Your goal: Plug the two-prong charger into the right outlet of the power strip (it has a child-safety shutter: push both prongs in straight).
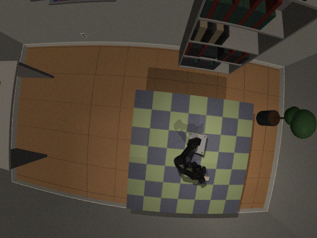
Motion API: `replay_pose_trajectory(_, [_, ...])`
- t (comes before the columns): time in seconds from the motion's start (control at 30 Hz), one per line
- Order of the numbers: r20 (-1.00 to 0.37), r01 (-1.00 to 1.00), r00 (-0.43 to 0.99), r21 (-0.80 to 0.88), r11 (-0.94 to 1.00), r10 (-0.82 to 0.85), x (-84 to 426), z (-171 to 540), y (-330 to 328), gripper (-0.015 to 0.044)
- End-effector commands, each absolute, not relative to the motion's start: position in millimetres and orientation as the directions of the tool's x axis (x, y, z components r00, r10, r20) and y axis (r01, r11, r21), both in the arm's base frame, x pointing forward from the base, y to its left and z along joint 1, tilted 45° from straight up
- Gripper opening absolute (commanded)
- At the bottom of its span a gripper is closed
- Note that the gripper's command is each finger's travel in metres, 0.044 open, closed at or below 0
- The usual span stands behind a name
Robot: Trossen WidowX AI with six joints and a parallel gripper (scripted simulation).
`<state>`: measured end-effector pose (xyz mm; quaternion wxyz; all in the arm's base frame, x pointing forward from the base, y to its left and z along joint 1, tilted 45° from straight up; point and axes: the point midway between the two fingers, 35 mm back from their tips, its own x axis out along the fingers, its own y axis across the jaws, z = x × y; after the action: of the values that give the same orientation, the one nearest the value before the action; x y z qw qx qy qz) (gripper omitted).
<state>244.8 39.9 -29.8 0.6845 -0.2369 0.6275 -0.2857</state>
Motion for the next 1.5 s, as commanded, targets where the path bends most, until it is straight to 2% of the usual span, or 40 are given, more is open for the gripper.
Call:
replay_pose_trajectory(0.0, [-0.725, 0.067, 0.046, -0.684, 0.726, -0.687, 247.2, -39.1, 44.7, 0.0000])
replay_pose_trajectory(0.8, [-0.720, -0.045, 0.047, -0.694, 0.719, -0.692, 251.9, -80.1, 62.3, 0.0000])
replay_pose_trajectory(1.47, [-0.720, -0.052, 0.048, -0.694, 0.718, -0.692, 271.1, -82.6, 67.0, 0.0000])
